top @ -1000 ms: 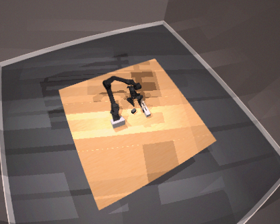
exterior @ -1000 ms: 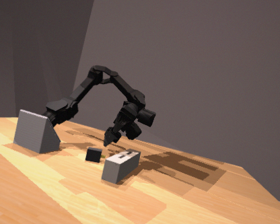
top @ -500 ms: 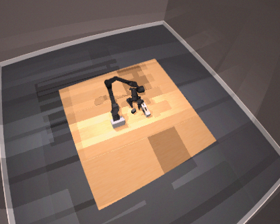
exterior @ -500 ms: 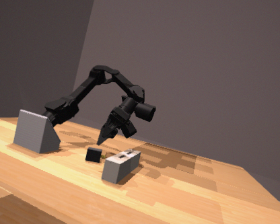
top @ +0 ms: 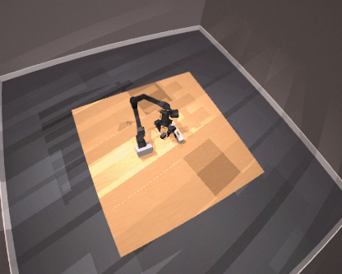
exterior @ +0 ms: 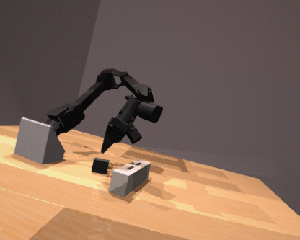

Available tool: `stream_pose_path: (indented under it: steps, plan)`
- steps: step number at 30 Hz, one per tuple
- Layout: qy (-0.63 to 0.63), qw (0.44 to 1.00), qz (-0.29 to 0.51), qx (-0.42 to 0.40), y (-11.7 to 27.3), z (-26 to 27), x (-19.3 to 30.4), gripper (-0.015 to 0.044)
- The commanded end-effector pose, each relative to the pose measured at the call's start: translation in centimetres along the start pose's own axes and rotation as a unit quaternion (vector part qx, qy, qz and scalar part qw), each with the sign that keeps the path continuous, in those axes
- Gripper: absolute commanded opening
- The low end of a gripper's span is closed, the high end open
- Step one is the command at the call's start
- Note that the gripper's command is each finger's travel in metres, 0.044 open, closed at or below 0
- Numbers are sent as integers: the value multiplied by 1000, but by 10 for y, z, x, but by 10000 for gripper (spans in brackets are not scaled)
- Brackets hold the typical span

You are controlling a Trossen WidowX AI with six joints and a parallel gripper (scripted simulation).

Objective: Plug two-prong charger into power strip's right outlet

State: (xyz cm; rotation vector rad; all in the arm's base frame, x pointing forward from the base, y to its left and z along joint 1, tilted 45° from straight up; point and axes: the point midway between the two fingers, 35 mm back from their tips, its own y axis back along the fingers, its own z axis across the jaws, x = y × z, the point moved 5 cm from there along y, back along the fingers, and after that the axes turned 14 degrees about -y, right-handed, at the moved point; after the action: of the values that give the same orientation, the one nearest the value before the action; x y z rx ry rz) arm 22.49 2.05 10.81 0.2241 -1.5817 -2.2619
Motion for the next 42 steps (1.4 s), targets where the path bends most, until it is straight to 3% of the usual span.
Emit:
stream_pose_path:
  steps: [1, 20, 42]
  plan:
    - [0, 999, -6, -35, -3, -4, 5, 440]
    - [-7, 978, -104, -182, -2, -24, 20, 440]
    - [-8, 976, -109, -186, -21, -17, 14, 440]
